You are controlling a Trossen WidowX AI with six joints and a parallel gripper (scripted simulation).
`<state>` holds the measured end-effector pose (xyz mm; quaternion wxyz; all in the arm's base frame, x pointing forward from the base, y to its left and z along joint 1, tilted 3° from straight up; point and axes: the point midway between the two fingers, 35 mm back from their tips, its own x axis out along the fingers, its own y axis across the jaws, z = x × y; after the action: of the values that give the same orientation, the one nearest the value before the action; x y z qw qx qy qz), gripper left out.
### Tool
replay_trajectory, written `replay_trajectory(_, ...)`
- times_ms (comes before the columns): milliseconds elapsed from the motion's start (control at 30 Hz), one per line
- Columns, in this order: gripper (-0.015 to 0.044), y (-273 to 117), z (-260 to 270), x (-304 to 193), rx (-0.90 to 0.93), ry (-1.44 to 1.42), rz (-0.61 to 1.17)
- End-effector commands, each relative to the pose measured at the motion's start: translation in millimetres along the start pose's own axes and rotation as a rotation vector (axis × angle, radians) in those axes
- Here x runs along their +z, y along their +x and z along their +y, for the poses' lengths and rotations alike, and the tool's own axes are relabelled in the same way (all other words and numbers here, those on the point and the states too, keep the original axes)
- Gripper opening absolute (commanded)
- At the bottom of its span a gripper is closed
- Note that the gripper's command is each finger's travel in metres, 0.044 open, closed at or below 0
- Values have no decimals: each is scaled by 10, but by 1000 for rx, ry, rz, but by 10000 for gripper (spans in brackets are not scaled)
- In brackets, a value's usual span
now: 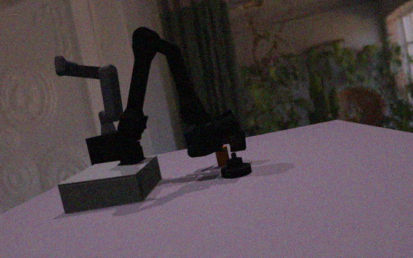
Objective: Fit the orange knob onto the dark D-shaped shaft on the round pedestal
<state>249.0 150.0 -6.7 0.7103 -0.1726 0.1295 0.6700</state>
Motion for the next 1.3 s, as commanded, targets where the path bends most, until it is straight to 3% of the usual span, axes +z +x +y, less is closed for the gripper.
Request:
replay_trajectory(0,417,1,-1,3,0,1,-2)
replay_trajectory(33,440,1,-1,3,0,1,-2)
replay_trajectory(200,440,-5,-4,17,0,1,-2)
replay_trajectory(467,440,-296,-23,681,-1,-1,0)
replay_trajectory(600,440,-312,-15,735,3,3,15)
replay_trajectory(800,440,-154,-33,667,74,91,527)
replay_trajectory(1000,440,-386,-12,892,18,16,1083)
replay_trajectory(1267,440,-432,-16,944,1,-5,1142)
